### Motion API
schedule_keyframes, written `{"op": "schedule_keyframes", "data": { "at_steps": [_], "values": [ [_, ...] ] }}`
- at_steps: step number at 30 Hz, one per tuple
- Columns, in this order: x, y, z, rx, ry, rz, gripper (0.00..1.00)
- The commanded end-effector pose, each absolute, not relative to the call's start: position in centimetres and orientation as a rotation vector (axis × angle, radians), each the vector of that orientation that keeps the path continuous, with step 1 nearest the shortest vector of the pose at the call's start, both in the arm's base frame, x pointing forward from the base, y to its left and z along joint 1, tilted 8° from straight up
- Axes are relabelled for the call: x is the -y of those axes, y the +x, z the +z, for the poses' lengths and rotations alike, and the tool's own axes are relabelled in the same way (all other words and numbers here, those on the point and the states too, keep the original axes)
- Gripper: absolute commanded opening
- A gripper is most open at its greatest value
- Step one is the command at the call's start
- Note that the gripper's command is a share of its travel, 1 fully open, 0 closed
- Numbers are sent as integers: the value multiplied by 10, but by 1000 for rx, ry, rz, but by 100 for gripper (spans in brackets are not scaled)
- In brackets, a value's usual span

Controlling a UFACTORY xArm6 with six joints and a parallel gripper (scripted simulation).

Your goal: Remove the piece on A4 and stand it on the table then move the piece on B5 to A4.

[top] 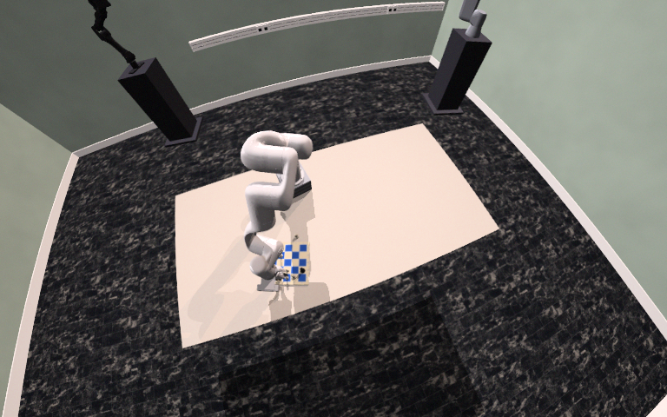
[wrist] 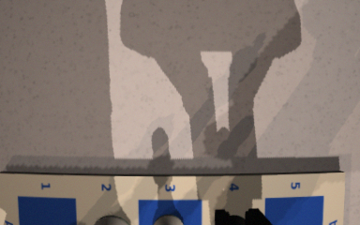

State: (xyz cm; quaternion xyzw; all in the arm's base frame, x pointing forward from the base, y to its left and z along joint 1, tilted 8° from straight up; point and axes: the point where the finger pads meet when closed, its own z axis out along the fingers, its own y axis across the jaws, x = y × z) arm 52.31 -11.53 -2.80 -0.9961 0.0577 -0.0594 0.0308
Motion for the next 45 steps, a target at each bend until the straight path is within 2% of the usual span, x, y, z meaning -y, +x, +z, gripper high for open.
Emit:
{"op": "schedule_keyframes", "data": {
  "at_steps": [1, 6, 7, 9, 10, 12, 13, 15, 16, 20, 21, 37, 45],
  "values": [
    [116, 525, -26, -178, -3070, -190, 0],
    [116, 525, -26, -178, -3070, -190, 0],
    [116, 525, -26, -178, -3070, -190, 7],
    [116, 525, -26, -178, -3070, -190, 7],
    [116, 525, -26, -178, -3070, -190, 14],
    [116, 525, -26, -178, -3070, -190, 14],
    [116, 525, -26, -178, -3070, -190, 21],
    [116, 525, -26, -178, -3070, -190, 21],
    [116, 525, -26, -178, -3070, -190, 28],
    [116, 525, -26, -178, -3070, -190, 28],
    [116, 525, -26, -178, -3070, -190, 35],
    [116, 524, -21, -178, -3070, -190, 35],
    [118, 520, 11, -178, -3070, -190, 35]
  ]
}}
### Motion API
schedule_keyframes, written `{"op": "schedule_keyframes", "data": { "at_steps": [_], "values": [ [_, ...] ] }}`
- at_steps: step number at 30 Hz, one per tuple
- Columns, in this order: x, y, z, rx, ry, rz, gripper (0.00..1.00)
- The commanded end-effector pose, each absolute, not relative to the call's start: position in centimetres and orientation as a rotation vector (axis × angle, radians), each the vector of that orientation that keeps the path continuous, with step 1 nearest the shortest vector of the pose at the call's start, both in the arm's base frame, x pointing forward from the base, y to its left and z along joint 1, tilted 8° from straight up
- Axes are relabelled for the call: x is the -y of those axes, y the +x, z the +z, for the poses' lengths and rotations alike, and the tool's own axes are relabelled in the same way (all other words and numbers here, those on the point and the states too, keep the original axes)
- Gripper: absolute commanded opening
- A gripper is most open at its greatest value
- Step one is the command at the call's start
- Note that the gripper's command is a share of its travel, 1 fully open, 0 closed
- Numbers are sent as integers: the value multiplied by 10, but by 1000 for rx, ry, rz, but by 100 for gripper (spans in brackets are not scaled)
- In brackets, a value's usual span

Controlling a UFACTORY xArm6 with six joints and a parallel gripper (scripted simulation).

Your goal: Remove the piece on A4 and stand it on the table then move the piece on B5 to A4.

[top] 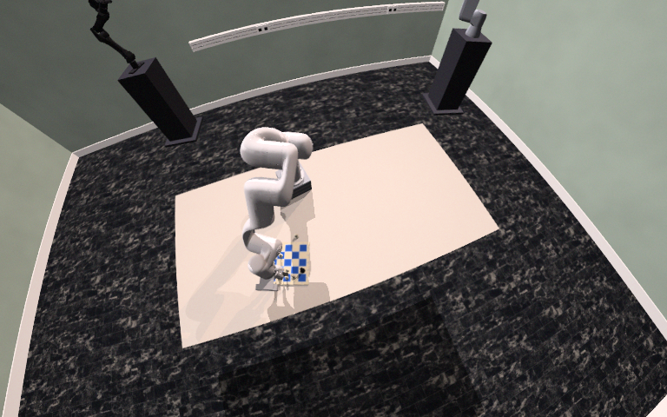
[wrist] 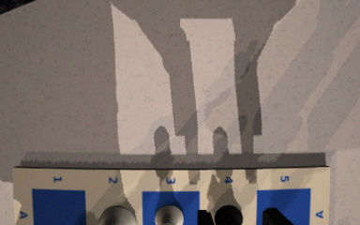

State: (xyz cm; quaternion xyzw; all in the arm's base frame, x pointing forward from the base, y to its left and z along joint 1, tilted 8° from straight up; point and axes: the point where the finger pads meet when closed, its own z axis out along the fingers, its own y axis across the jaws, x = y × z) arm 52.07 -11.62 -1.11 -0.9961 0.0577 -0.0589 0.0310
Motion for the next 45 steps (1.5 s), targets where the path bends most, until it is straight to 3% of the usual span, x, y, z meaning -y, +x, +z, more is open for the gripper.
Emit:
{"op": "schedule_keyframes", "data": {
  "at_steps": [1, 18, 19, 45],
  "values": [
    [118, 519, 17, -178, -3070, -190, 35],
    [121, 513, 63, -178, -3070, -190, 35],
    [121, 513, 63, -178, -3070, -190, 100],
    [121, 513, 66, -178, -3070, -190, 100]
  ]
}}
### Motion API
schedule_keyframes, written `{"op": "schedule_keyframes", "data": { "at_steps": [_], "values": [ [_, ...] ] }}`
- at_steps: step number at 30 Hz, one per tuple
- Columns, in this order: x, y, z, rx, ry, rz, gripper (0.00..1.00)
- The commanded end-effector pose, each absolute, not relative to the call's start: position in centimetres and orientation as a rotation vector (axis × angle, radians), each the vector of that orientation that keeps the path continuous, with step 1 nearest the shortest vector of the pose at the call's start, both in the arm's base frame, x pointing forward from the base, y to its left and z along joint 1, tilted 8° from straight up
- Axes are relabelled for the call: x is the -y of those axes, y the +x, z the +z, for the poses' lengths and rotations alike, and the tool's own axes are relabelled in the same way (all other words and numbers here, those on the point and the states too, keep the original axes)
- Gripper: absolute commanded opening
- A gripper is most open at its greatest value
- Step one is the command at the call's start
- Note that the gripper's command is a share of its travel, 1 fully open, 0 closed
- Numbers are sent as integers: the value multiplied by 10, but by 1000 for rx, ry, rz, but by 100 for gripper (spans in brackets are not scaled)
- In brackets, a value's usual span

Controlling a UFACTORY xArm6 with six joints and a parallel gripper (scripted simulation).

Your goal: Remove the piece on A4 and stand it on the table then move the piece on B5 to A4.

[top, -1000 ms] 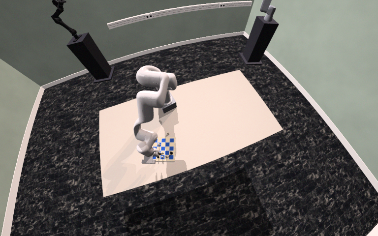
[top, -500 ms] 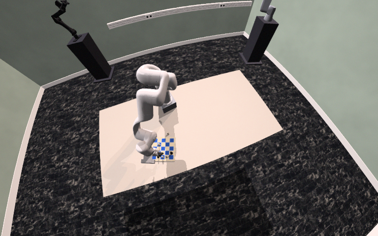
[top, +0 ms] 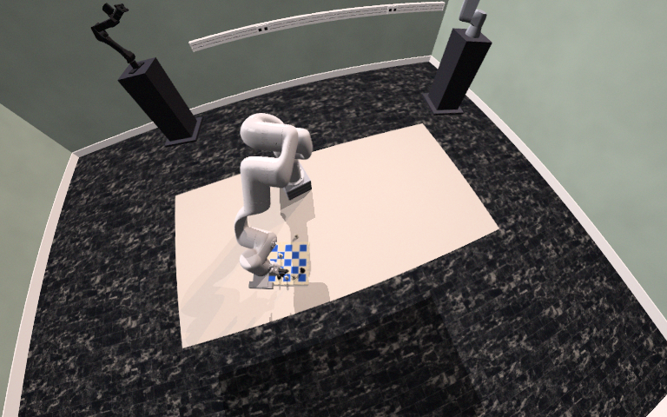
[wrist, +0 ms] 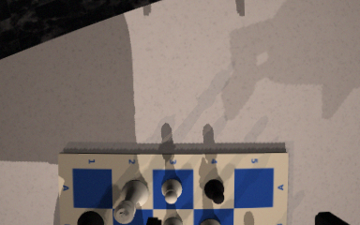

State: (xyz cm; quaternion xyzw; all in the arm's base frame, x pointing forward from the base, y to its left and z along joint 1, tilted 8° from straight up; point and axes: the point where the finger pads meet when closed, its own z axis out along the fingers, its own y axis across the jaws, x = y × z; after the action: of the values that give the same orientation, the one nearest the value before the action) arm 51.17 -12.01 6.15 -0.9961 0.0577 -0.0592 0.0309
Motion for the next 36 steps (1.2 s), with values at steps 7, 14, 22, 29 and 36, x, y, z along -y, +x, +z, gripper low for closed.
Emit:
{"op": "schedule_keyframes", "data": {
  "at_steps": [7, 14, 22, 29, 36],
  "values": [
    [122, 510, 88, -178, -3070, -190, 100],
    [123, 507, 115, -178, -3070, -190, 100],
    [124, 504, 136, -178, -3070, -190, 100],
    [125, 504, 138, -178, -3070, -190, 100],
    [125, 504, 138, -178, -3070, -190, 100]
  ]
}}
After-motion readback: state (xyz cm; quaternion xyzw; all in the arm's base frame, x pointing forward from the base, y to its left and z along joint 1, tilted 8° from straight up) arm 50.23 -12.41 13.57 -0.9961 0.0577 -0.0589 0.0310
